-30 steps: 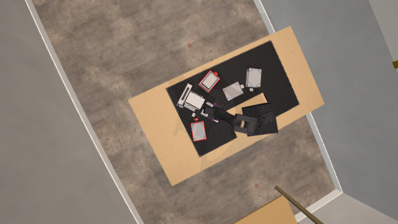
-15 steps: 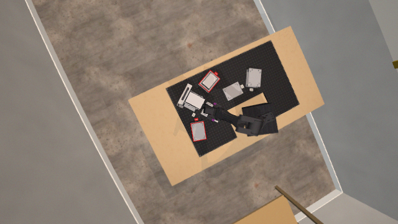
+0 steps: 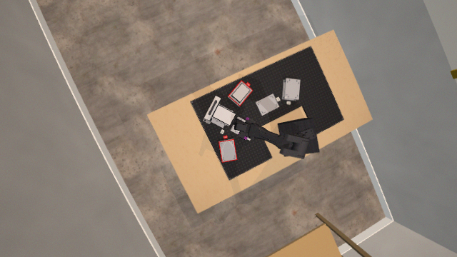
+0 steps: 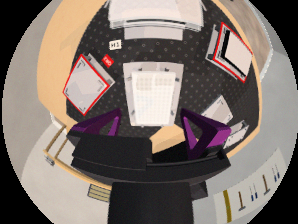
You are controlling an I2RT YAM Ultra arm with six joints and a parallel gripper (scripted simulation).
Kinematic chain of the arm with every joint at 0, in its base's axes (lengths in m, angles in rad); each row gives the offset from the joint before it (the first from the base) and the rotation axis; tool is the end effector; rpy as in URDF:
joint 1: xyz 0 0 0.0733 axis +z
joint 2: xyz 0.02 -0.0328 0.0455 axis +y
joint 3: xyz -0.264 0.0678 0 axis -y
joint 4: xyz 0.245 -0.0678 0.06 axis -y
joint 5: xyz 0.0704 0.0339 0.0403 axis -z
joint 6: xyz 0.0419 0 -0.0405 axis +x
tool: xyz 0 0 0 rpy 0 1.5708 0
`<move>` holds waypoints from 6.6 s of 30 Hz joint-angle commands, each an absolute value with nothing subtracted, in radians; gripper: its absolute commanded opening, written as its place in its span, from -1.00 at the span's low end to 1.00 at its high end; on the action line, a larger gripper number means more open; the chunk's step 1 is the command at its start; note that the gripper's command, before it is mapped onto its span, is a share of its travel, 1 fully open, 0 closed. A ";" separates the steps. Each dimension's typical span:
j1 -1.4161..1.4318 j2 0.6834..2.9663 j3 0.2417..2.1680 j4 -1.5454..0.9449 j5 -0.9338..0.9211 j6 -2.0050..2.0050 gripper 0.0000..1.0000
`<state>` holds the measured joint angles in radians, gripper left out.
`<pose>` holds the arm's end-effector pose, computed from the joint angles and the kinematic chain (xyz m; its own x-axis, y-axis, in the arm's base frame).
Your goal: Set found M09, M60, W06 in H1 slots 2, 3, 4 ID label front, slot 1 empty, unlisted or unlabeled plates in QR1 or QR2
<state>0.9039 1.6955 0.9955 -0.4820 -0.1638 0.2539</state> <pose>0.1924 0.2572 0.1653 -0.7584 -0.5627 -0.3290 -0.6436 0.7263 0.2413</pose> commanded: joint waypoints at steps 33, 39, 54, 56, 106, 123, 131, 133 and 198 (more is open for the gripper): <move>0.865 1.527 1.068 -0.761 -0.176 0.216 1.00; 0.858 1.506 1.088 -0.804 -0.178 0.209 1.00; 0.833 1.444 1.171 -0.953 -0.187 0.185 1.00; 0.832 1.443 1.174 -0.957 -0.187 0.184 1.00; 0.266 1.246 0.746 -0.516 -0.445 -0.243 1.00; 0.122 1.154 0.497 -0.146 -0.593 -0.237 1.00; 0.102 1.116 0.358 0.105 -0.634 -0.161 1.00; 0.098 1.113 0.324 0.176 -0.643 -0.140 1.00; -0.535 1.675 0.499 -0.012 -1.066 -0.885 1.00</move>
